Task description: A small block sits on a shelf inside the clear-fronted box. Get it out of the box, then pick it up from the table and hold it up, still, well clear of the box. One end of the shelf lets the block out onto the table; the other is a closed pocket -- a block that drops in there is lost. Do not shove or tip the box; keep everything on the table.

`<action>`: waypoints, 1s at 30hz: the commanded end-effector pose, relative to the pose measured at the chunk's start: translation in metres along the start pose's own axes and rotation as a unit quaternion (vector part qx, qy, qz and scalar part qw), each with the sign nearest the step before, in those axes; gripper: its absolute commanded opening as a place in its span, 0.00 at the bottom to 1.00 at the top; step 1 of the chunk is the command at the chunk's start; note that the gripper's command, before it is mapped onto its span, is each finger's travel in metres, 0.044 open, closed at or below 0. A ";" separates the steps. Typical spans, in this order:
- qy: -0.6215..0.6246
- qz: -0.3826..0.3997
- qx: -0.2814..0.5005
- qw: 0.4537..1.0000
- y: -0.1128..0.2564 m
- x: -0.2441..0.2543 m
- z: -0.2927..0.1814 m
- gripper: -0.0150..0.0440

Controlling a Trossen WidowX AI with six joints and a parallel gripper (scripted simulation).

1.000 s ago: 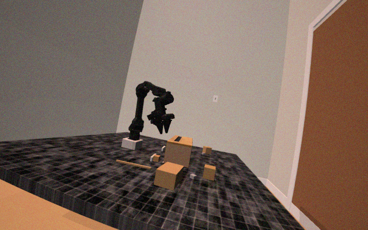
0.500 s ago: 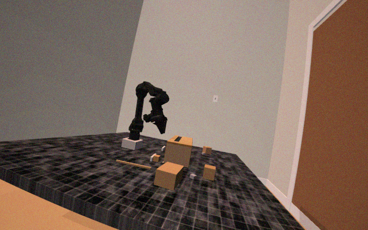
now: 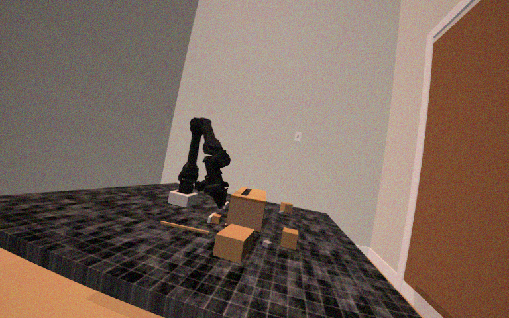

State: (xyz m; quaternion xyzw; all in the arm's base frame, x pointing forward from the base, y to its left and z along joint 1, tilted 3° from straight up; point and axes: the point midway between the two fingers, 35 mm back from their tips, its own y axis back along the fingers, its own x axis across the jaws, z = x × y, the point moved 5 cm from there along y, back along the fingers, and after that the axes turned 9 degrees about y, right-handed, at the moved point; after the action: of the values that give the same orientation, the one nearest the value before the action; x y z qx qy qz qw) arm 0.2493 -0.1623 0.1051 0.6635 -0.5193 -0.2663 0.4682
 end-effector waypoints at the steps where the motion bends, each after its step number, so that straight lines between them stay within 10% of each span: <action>1: -0.002 -0.002 0.002 1.000 -0.004 -0.001 0.002 0.74; 30: -0.002 -0.002 0.002 1.000 -0.047 -0.006 0.020 0.74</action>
State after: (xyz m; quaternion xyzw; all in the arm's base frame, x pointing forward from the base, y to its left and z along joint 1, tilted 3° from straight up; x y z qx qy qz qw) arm 0.2515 -0.1638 0.0592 0.6634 -0.5205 -0.2643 0.4681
